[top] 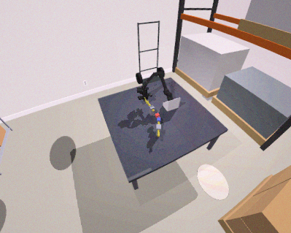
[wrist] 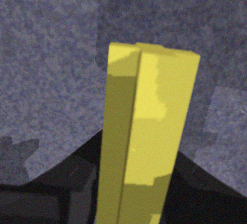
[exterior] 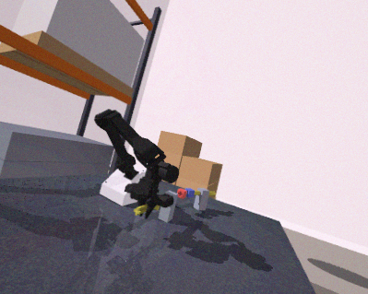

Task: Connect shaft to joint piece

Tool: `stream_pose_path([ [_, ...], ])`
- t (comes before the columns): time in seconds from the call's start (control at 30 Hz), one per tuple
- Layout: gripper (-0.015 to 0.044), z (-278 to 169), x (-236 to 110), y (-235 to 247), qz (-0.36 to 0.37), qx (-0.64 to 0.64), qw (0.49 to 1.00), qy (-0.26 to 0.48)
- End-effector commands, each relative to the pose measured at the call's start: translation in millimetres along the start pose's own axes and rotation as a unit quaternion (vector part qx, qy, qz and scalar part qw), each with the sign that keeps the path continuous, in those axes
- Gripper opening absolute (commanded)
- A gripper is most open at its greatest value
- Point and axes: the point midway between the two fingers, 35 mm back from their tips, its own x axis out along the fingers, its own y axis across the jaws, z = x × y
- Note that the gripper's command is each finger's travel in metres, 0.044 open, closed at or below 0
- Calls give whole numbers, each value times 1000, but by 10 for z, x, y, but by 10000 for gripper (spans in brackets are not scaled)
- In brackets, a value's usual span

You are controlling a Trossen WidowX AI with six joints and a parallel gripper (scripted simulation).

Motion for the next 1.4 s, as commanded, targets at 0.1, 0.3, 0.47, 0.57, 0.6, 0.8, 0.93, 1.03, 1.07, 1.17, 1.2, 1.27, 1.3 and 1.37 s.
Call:
stream_pose_path([
  [0.1, 0, -90, 2, 1, -6, 0, 1000, 1],
  [0.3, 0, -185, 3, 1, -10, -1, 1000, 2],
  [0.47, 0, -260, 4, 1, -11, -1, 1000, 2],
  [0.57, 0, -305, 4, 1, -11, -1, 1000, 2],
  [0.6, 0, -320, 4, 1, -11, -1, 1000, 2],
  [0.8, 0, -408, 4, 1, -11, -1, 1000, 2],
  [0.93, 0, -467, 4, 1, -12, -1, 1000, 3],
  [1.03, 0, -510, 4, 1, -12, -1, 1000, 3],
  [1.07, 0, -525, 4, 1, -12, -1, 1000, 3],
  [1.17, 0, -568, 4, 1, -12, -1, 1000, 3],
  [1.2, 0, -583, 4, 0, -12, -1, 1000, 3],
  [1.27, 0, -612, 4, 0, -12, -1, 1000, 3],
  [1.3, 0, -626, 4, 0, -12, -1, 1000, 3],
  [1.37, 0, -655, 4, 0, -12, -1, 1000, 3],
])
